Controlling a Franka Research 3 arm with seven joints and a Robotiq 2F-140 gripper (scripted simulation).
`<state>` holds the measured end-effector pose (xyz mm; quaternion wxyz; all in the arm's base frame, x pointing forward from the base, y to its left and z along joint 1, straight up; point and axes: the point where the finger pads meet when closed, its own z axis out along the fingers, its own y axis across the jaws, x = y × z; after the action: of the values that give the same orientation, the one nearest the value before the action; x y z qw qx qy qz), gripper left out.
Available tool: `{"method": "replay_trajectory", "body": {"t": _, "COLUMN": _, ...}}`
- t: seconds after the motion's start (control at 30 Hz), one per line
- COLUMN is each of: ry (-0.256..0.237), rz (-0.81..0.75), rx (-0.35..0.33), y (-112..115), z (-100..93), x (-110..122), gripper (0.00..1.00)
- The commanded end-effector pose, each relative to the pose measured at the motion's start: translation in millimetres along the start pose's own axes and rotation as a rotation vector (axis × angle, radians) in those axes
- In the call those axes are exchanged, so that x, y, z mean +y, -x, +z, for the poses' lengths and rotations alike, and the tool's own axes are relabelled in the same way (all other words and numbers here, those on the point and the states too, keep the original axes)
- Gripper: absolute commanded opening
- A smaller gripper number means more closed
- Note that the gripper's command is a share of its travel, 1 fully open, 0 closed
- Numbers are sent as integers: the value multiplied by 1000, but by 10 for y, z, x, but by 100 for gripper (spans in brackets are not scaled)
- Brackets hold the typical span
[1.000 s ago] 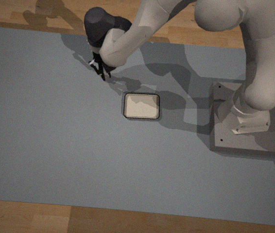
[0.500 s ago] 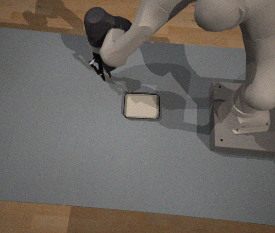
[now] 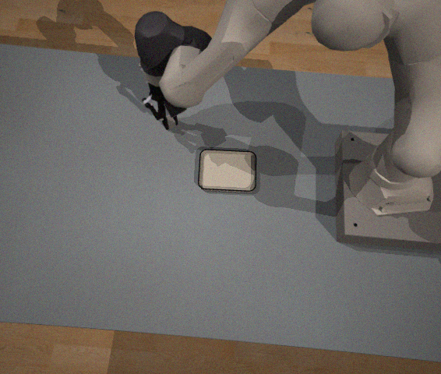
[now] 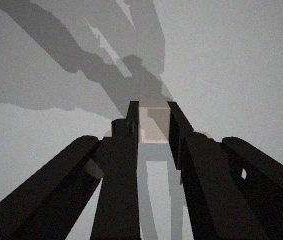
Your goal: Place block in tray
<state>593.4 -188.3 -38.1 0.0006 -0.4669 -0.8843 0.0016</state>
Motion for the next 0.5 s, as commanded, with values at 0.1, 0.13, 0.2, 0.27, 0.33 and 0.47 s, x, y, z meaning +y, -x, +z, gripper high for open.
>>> {"method": "replay_trajectory", "body": {"t": 0.1, "ry": 3, "rz": 1, "rx": -4, "y": 10, "z": -6, "x": 17, "gripper": 10}}
{"method": "replay_trajectory", "body": {"t": 0.13, "ry": 3, "rz": 1, "rx": -4, "y": 10, "z": -10, "x": 17, "gripper": 10}}
{"method": "replay_trajectory", "body": {"t": 0.2, "ry": 3, "rz": 1, "rx": -4, "y": 10, "z": -23, "x": 17, "gripper": 10}}
{"method": "replay_trajectory", "body": {"t": 0.27, "ry": 3, "rz": 1, "rx": -4, "y": 10, "z": -44, "x": 17, "gripper": 10}}
{"method": "replay_trajectory", "body": {"t": 0.33, "ry": 3, "rz": 1, "rx": -4, "y": 10, "z": -76, "x": 17, "gripper": 10}}
{"method": "replay_trajectory", "body": {"t": 0.47, "ry": 3, "rz": 1, "rx": -4, "y": 10, "z": -139, "x": 17, "gripper": 10}}
